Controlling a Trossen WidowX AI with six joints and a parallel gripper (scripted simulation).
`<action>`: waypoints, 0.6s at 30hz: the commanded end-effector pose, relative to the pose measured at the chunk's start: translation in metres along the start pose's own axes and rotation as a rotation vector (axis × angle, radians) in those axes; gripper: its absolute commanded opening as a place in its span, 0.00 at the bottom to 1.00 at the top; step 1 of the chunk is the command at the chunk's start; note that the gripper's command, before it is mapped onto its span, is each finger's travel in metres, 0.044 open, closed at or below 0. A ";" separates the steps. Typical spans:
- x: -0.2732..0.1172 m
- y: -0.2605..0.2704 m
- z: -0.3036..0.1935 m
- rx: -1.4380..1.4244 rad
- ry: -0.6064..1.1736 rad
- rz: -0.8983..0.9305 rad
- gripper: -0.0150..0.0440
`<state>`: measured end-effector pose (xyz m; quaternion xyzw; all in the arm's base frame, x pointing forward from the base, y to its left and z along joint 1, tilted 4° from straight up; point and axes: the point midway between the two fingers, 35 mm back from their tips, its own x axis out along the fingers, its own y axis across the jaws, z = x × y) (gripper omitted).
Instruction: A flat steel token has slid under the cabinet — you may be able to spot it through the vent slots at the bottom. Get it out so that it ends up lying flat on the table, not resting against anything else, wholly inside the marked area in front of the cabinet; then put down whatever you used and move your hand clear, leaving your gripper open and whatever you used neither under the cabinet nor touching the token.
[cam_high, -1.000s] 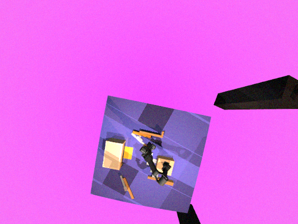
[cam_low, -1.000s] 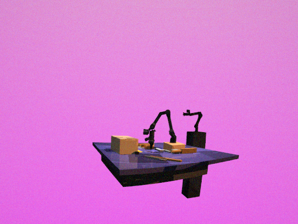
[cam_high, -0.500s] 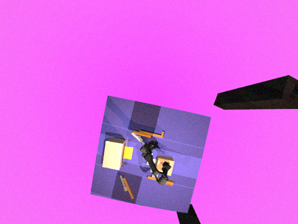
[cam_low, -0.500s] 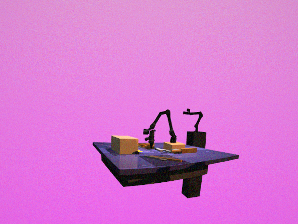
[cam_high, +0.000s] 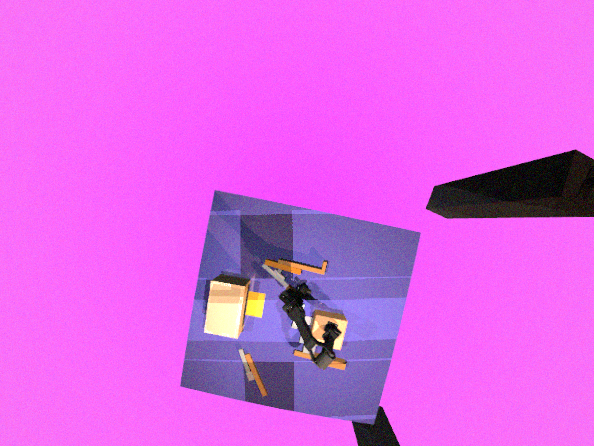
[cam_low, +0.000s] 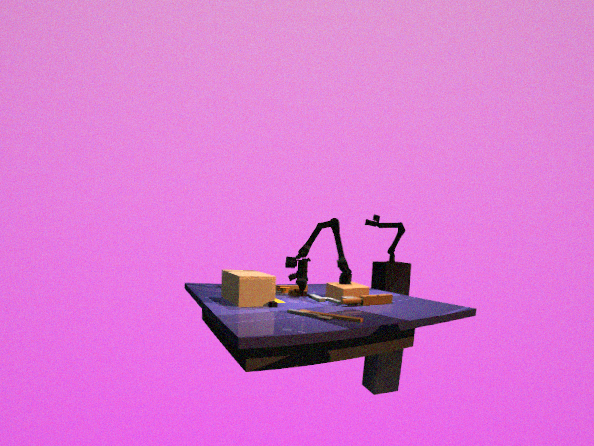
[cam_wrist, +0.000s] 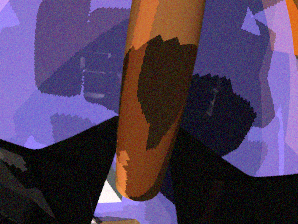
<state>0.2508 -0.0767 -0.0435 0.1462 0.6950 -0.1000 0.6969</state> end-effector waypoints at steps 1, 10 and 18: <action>-0.001 -0.003 0.002 0.011 -0.005 -0.008 0.25; -0.001 -0.007 0.004 0.011 -0.005 -0.008 0.25; -0.001 -0.010 0.005 0.011 -0.005 -0.008 0.25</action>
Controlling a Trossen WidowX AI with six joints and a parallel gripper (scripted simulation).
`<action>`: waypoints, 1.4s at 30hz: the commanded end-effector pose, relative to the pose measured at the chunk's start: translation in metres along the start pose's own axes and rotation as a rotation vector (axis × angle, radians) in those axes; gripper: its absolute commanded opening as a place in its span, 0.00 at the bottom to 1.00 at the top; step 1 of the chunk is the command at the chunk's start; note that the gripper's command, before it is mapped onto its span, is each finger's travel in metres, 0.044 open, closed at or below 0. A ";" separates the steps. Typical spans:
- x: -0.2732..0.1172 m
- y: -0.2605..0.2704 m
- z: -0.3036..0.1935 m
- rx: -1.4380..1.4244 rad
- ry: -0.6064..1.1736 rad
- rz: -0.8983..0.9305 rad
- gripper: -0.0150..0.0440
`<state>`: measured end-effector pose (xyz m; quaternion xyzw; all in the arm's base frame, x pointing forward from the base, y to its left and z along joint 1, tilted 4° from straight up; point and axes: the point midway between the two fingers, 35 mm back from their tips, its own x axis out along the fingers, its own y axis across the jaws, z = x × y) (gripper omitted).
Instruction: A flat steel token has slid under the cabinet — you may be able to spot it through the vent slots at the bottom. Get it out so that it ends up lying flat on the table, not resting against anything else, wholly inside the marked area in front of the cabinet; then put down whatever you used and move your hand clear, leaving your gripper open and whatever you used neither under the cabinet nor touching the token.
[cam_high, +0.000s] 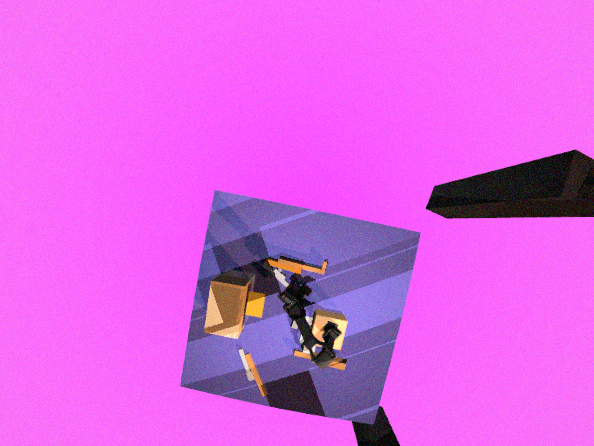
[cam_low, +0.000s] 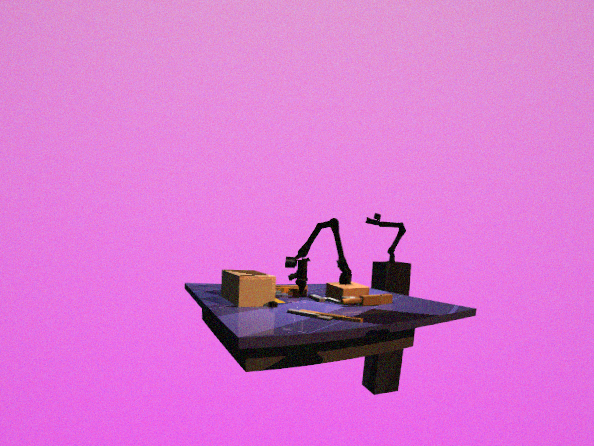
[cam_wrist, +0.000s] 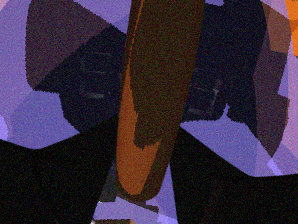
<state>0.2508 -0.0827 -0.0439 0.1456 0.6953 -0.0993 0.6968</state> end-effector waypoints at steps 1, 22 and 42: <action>-0.001 -0.005 0.003 0.012 -0.006 -0.009 0.25; -0.001 -0.010 0.005 0.012 -0.006 -0.009 0.25; -0.001 -0.015 0.008 0.012 -0.006 -0.009 0.25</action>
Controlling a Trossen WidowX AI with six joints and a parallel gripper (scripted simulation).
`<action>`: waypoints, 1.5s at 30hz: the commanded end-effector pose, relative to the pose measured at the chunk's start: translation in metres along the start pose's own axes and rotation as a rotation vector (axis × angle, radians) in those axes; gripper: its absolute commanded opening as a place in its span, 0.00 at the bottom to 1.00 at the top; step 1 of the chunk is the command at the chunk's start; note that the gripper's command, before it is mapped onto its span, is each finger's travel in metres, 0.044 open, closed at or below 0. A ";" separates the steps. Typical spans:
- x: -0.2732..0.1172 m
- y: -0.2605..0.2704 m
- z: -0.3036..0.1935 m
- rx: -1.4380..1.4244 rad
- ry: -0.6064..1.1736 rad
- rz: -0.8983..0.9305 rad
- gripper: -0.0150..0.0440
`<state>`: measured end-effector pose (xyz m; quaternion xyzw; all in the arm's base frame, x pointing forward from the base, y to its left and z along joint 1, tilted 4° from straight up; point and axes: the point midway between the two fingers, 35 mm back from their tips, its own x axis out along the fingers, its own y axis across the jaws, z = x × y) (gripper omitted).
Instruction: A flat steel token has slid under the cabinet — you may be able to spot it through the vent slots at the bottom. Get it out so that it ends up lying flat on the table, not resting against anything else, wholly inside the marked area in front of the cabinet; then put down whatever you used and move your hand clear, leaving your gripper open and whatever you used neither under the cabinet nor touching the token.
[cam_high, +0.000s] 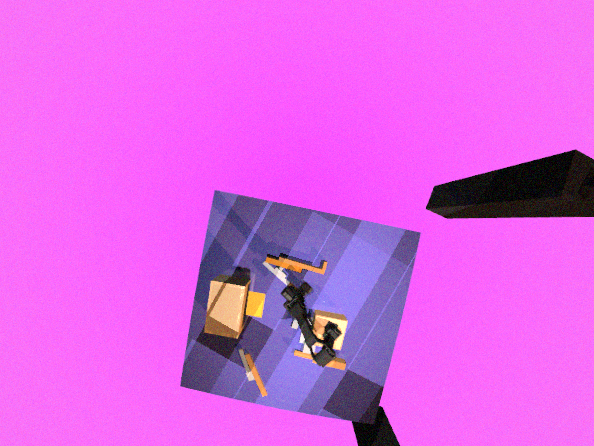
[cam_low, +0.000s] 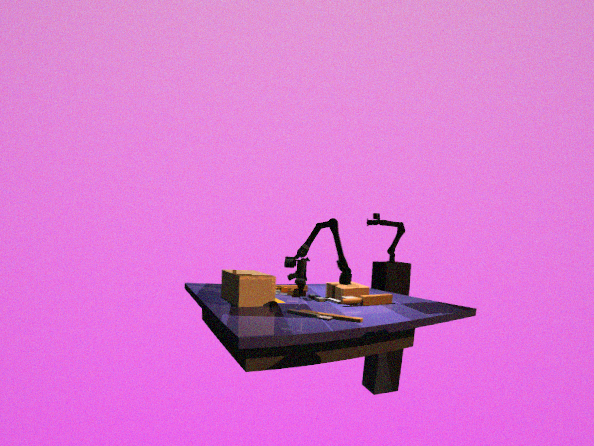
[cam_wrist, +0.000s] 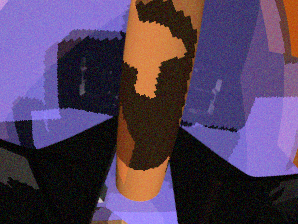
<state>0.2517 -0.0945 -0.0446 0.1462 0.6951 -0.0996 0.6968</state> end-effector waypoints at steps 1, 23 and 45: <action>-0.001 -0.005 0.003 0.011 -0.006 -0.010 0.25; -0.001 -0.011 0.007 0.011 -0.006 -0.010 0.25; -0.002 -0.018 0.011 0.011 -0.006 -0.011 0.25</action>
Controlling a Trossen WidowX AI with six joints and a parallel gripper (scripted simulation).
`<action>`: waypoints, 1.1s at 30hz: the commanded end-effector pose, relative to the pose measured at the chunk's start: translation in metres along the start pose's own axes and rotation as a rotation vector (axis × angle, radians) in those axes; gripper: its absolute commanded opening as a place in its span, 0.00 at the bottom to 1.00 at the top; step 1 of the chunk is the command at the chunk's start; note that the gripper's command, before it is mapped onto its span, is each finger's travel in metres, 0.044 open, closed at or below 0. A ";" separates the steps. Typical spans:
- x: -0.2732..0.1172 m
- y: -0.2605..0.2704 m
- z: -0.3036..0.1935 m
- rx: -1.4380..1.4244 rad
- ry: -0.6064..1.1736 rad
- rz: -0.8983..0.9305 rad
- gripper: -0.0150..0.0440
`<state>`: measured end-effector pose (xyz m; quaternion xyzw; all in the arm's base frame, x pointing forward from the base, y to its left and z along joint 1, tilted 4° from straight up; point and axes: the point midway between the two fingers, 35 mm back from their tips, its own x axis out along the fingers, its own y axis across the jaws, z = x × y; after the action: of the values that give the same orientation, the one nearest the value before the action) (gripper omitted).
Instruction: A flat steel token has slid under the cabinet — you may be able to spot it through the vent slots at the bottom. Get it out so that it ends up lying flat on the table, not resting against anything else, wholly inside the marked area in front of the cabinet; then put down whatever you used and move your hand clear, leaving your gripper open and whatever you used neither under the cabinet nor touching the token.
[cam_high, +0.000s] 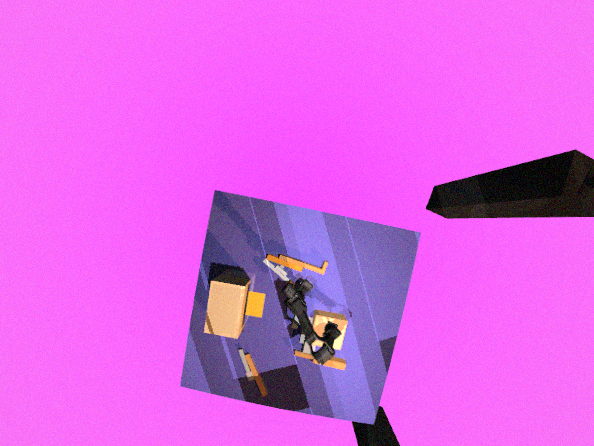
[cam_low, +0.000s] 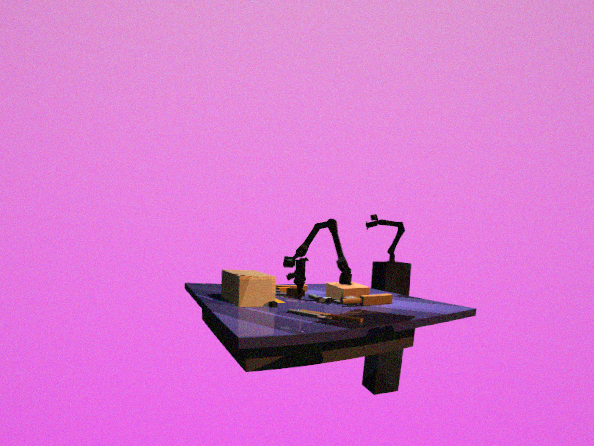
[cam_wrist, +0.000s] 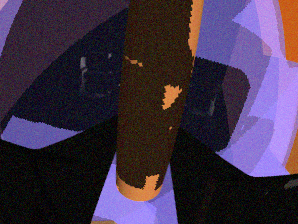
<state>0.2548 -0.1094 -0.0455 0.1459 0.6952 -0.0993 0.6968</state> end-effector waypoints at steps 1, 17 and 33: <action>-0.001 -0.004 0.003 0.011 -0.007 -0.011 0.25; -0.001 -0.005 0.004 -0.096 -0.006 -0.011 0.25; -0.001 -0.005 0.004 -0.221 -0.005 -0.012 0.25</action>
<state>0.2546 -0.1150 -0.0454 0.0736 0.7025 -0.0351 0.7070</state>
